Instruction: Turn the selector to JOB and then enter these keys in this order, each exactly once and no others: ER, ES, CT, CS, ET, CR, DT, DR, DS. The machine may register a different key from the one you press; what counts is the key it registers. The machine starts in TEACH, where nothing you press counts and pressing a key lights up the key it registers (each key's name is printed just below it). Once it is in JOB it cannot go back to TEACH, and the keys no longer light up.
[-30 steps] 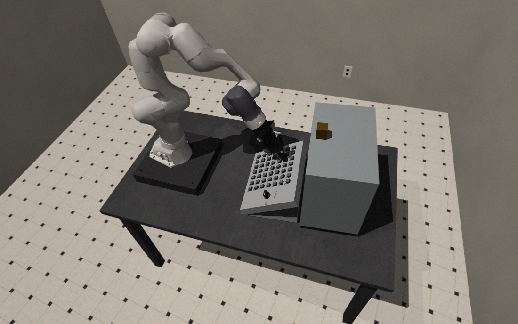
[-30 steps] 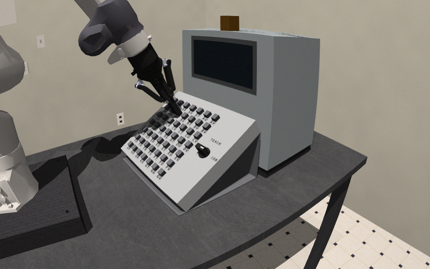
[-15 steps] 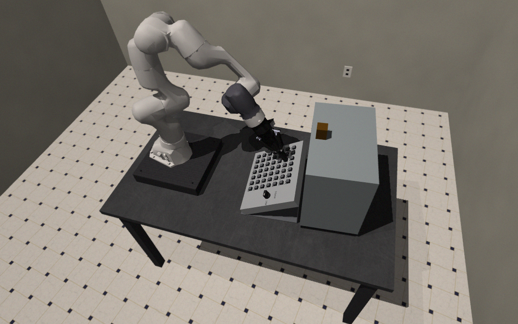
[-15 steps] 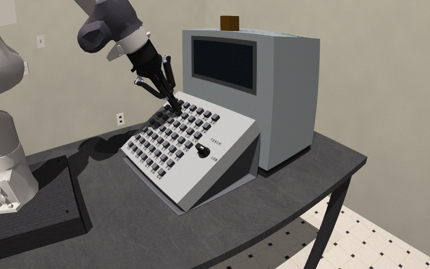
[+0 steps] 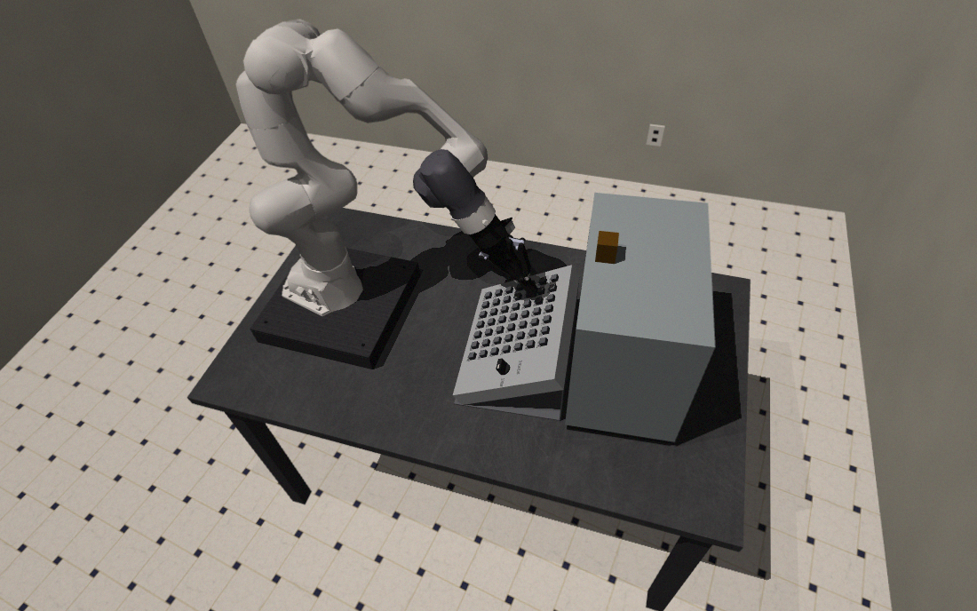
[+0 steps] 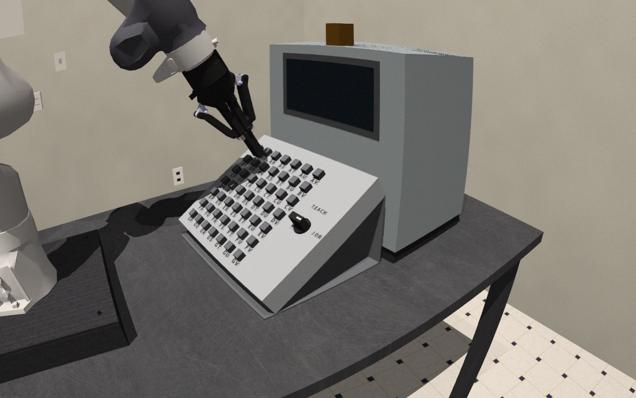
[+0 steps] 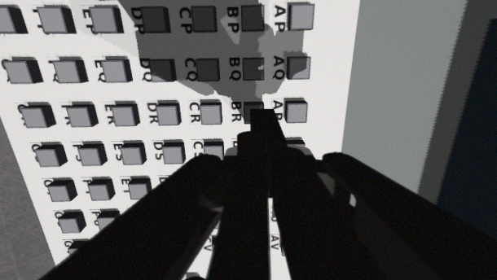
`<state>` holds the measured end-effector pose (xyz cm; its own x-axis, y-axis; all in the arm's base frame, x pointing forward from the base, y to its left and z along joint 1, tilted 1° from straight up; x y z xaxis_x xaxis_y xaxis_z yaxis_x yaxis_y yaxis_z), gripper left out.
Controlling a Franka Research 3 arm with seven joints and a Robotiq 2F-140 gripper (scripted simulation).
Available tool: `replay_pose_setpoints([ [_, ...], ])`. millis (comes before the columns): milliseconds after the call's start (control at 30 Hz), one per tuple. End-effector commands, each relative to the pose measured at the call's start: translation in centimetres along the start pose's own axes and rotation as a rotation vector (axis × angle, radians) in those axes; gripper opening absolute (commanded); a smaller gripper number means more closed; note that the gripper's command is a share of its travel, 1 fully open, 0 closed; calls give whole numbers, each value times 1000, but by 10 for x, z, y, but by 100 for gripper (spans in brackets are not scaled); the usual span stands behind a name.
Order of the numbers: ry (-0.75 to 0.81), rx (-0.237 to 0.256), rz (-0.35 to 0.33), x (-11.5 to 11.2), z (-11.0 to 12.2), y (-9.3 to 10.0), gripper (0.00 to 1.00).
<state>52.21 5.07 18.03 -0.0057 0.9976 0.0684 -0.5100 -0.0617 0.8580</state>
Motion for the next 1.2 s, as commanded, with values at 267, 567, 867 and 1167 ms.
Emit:
replay_pose_setpoints([
  [267,9,11,8,0,-6,2,10],
  [567,9,11,8,-31,-51,3,10],
  [867,9,11,8,-42,-66,2,10],
  [1167,9,11,8,-42,-66,-6,10],
])
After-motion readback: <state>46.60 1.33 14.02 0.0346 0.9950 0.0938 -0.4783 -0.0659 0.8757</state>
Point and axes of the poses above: the point where the finger pads meet when closed, its own y axis back along the fingers, its own z axis across the jaws, x = y × z, the point moved 3 cm from there along y, back along the fingers, and after that the axes turned 8 degrees about -y, right-handed, at the moved point
